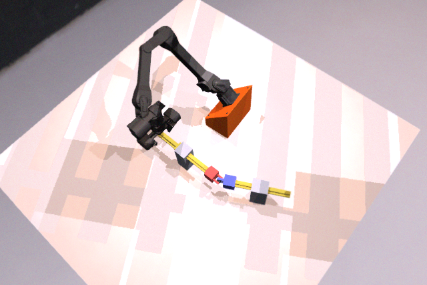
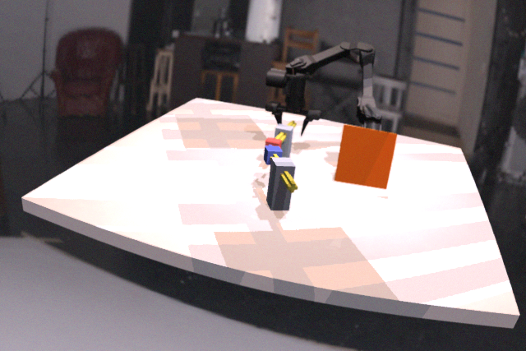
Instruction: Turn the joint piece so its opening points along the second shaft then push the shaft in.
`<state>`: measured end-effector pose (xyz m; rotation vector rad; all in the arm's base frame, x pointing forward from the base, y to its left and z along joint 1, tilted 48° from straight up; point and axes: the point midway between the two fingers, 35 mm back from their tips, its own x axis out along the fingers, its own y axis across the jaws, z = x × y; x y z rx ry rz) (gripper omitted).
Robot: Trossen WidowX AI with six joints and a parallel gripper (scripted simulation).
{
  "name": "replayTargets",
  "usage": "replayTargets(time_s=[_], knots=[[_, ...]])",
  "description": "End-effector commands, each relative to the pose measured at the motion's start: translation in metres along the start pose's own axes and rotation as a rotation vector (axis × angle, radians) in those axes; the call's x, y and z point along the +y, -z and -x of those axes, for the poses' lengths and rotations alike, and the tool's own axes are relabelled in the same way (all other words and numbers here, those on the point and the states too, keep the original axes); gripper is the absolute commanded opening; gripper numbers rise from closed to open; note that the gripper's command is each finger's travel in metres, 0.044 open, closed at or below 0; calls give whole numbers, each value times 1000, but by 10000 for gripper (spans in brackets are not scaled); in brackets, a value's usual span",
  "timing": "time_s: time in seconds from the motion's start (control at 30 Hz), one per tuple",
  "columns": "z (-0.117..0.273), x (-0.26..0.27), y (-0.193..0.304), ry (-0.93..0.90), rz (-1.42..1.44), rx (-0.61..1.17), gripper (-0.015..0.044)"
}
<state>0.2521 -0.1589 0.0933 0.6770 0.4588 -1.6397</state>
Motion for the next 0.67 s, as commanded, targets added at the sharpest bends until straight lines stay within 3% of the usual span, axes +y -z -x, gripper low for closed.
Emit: replayTargets(time_s=[0.0, 0.33, 0.63], knots=[[0, 0, 0, 0, -1, 0, 434], [0, 0, 0, 0, -1, 0, 440], [39, 1, 0, 0, 6, 9, 440]])
